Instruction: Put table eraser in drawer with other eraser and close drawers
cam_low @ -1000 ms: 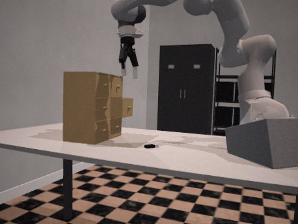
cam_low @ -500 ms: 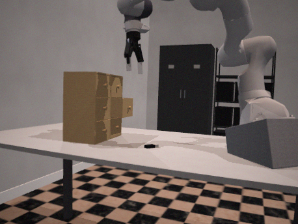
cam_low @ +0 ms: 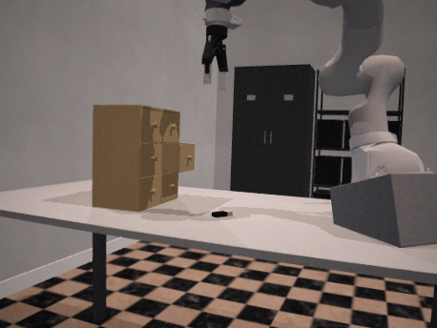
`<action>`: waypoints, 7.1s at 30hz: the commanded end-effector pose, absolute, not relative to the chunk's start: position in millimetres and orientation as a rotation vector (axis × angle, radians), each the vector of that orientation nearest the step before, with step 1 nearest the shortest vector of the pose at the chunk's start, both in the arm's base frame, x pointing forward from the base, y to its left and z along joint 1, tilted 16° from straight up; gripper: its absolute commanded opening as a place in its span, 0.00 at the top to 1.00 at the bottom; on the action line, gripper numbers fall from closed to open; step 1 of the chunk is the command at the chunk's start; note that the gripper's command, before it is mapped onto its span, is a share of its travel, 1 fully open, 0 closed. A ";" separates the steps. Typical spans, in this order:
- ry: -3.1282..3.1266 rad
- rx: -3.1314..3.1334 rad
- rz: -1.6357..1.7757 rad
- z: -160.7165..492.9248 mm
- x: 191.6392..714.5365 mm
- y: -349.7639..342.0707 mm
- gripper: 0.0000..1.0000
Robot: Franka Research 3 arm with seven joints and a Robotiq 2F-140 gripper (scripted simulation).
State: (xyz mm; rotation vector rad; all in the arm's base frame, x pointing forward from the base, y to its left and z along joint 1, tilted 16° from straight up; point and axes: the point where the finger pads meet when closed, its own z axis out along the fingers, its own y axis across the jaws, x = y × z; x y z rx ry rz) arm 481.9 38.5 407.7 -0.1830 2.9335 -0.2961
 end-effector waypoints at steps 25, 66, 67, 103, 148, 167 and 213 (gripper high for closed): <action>2.930 -0.230 -0.306 410.9 471.4 38.4 0.00; 2.653 -1.465 -0.405 86.4 439.4 109.9 0.00; 2.642 -1.488 -0.406 80.3 438.8 111.2 0.00; 2.574 -1.627 -0.414 41.5 434.9 119.8 0.00; 2.574 -1.627 -0.414 36.1 436.0 118.7 0.77; 2.574 -1.627 -0.414 -1.8 443.9 111.3 0.77; 2.574 -1.627 -0.414 -8.5 445.8 110.3 0.77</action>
